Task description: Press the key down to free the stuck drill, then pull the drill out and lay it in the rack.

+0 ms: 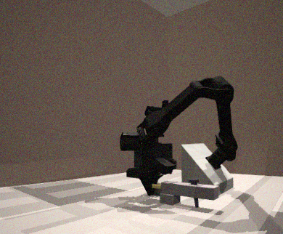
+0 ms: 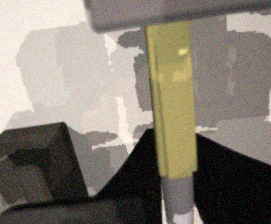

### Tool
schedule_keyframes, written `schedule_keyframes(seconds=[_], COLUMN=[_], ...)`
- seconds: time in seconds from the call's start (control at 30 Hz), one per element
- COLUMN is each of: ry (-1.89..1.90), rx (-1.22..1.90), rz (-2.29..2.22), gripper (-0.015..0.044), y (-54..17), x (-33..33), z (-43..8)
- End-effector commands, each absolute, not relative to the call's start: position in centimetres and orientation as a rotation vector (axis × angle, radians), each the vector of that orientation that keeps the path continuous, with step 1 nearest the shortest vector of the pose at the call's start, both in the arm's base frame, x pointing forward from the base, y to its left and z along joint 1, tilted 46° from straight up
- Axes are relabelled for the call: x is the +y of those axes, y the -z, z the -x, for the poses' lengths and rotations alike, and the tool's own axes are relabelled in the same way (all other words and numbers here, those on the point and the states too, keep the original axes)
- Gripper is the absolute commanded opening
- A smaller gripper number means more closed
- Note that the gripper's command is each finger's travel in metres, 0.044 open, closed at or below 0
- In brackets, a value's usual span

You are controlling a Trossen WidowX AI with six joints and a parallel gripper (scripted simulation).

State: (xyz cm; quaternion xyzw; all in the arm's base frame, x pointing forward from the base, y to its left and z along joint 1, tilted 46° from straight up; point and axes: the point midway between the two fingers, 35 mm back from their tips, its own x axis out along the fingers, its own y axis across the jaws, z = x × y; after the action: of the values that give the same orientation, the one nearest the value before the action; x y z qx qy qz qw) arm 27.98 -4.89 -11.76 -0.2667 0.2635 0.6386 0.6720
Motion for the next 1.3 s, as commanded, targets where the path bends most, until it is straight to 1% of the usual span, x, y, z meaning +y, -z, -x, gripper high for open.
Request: schedule_keyframes(seconds=[0.0,1.27], ry=[-1.436,-1.435], rx=[0.594,0.595], rz=[0.607,0.611], gripper=[0.0,0.0], y=[12.0,15.5], x=[-5.4,-9.2], z=[-28.0,-28.0])
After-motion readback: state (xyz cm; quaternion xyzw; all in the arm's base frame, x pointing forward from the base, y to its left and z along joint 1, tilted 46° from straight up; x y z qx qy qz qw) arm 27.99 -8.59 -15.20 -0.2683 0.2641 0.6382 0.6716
